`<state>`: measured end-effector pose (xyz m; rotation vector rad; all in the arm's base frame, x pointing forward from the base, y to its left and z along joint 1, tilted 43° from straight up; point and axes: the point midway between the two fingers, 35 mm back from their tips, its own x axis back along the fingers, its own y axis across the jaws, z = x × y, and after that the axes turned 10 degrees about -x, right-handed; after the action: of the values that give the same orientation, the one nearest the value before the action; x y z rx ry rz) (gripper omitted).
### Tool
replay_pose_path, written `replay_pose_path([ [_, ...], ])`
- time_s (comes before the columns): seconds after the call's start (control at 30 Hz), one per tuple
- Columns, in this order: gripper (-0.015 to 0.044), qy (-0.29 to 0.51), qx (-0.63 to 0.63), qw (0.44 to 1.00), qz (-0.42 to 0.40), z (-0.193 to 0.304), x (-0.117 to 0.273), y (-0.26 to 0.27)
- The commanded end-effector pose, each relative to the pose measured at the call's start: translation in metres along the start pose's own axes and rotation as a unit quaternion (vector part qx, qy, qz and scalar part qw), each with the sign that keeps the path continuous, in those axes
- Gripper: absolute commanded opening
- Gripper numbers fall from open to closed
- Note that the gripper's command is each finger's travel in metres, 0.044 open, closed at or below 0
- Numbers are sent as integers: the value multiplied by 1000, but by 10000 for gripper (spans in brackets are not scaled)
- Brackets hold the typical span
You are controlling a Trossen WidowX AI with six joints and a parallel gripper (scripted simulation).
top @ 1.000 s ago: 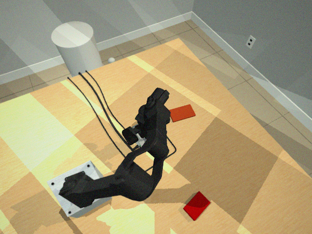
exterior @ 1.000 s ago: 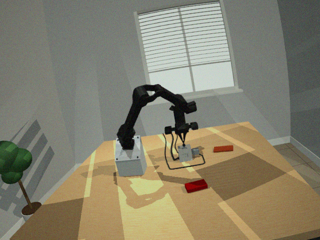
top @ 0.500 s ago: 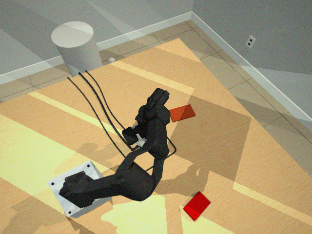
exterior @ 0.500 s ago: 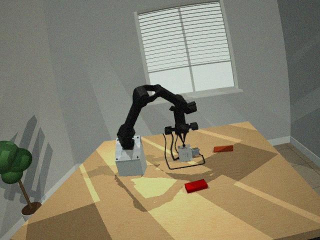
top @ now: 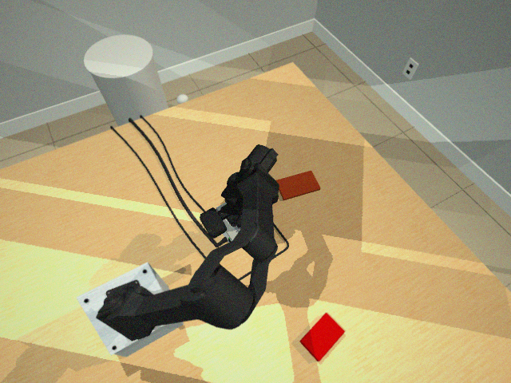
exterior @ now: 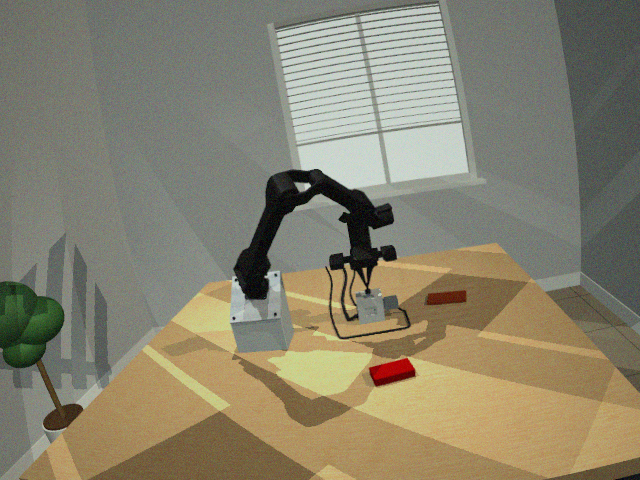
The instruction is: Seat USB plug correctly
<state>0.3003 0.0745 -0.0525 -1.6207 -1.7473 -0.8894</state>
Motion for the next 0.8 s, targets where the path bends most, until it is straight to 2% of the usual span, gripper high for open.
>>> replay_pose_path([
  [0.0, 0, 0, 2, 1000, -1, 0, -1, 0],
  [0.77, 0, 0, 2, 1000, -1, 0, -4, 0],
])
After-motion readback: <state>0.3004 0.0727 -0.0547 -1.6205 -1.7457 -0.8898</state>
